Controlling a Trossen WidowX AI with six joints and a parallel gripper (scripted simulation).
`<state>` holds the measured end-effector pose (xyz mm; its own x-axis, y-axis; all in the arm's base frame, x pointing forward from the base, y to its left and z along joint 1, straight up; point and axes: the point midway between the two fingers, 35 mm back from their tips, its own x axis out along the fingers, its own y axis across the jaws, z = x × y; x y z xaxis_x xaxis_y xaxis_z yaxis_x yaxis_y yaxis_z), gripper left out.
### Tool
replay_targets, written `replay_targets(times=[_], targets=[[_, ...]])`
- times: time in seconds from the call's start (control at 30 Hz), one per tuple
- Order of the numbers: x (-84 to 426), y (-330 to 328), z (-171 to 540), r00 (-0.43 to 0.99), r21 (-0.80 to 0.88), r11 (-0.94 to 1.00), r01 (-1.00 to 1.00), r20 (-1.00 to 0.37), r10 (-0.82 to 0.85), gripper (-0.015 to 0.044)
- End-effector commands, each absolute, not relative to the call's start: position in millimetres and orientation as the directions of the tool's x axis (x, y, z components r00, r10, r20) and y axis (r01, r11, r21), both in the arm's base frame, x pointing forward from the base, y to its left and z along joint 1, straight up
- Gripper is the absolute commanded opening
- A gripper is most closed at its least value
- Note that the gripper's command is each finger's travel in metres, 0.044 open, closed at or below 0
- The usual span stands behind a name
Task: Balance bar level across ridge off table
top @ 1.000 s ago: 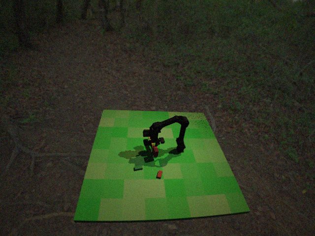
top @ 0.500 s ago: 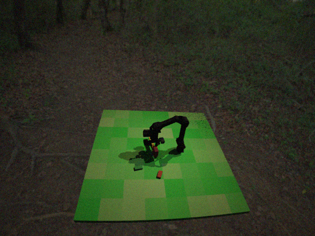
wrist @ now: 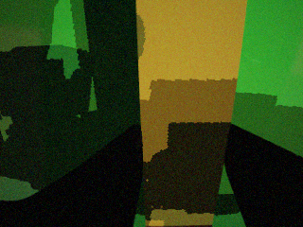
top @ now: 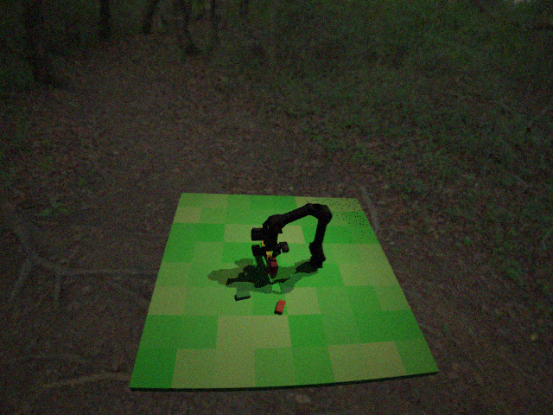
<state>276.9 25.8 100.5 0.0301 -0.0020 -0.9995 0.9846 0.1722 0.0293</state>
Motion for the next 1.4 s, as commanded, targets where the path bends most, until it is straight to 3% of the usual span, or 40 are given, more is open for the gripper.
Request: replay_targets(times=[0.0,1.37], targets=[[276.6,26.5,97.9,0.029,0.029,0.177,0.984,-1.000,0.003,0.0000],[276.5,25.9,98.5,0.029,0.029,0.177,0.984,-1.000,0.003,0.0000]])
